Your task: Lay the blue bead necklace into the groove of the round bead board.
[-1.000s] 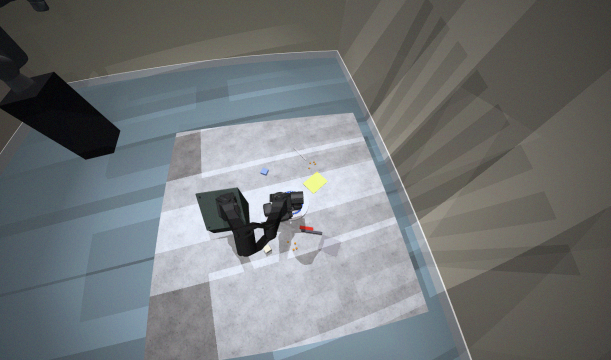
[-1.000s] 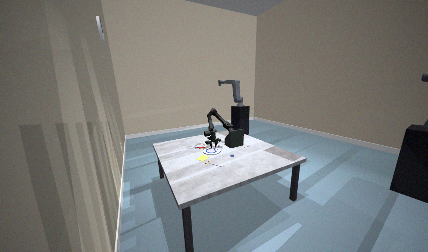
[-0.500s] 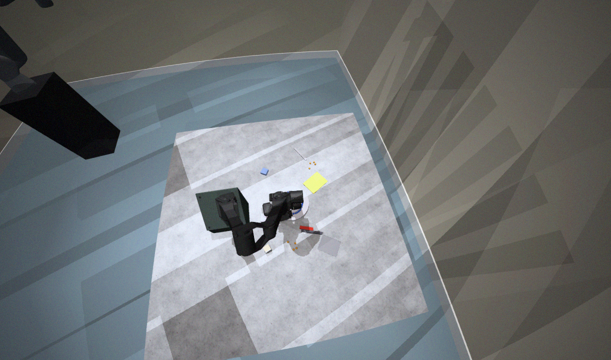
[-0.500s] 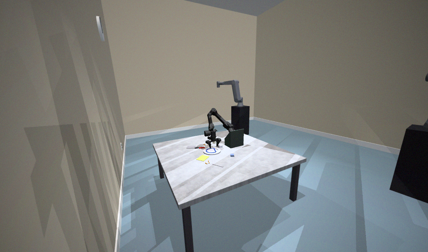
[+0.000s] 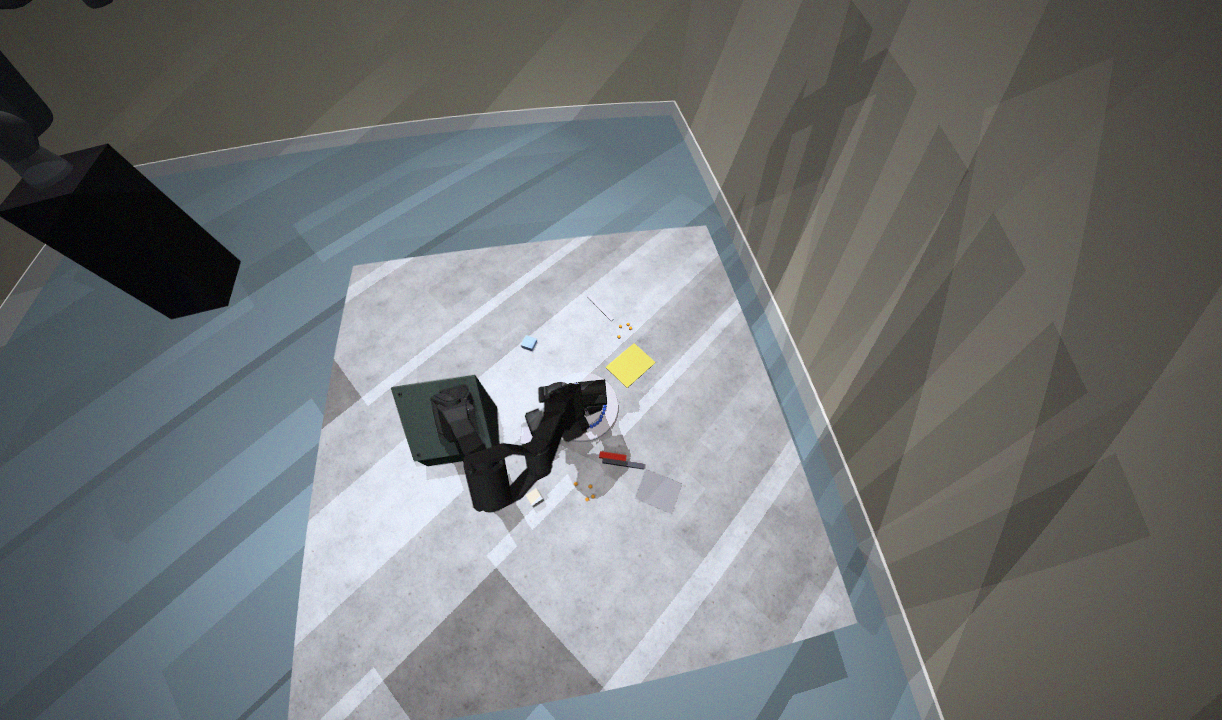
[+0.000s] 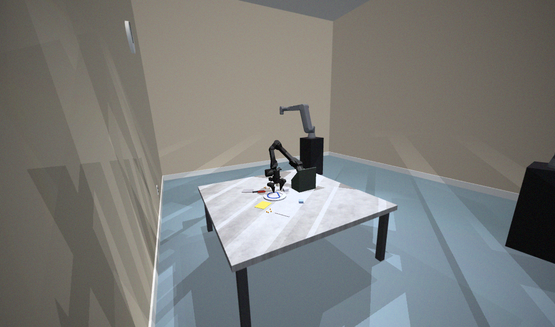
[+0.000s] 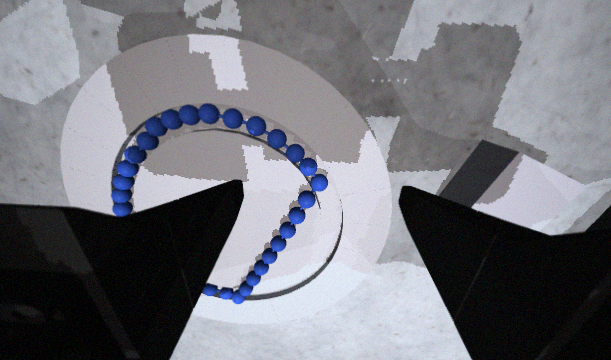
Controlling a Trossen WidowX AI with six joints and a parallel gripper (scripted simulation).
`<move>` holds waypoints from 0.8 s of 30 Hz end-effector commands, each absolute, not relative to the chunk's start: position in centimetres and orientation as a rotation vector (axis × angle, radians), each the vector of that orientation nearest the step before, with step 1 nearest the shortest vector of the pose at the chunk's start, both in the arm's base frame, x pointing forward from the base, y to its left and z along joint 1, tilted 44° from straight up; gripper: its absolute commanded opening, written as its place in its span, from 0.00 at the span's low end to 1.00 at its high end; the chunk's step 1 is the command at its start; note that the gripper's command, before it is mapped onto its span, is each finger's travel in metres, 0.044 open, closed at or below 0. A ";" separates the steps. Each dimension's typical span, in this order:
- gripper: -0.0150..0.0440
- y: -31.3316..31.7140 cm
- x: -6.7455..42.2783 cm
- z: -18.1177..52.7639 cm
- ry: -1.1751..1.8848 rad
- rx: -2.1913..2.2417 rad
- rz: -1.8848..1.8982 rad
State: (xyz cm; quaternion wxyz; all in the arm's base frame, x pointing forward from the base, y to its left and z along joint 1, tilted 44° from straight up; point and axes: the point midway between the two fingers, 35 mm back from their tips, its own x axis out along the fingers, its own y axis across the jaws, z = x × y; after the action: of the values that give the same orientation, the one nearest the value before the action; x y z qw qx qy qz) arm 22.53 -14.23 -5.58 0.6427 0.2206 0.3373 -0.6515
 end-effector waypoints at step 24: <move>0.46 -11.5 23.4 -4.1 1.817 -1.339 0.249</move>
State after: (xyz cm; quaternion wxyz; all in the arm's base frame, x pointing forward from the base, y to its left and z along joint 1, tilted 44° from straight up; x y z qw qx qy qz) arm 22.77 -12.50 -4.93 0.5986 -0.3143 0.7086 -0.2018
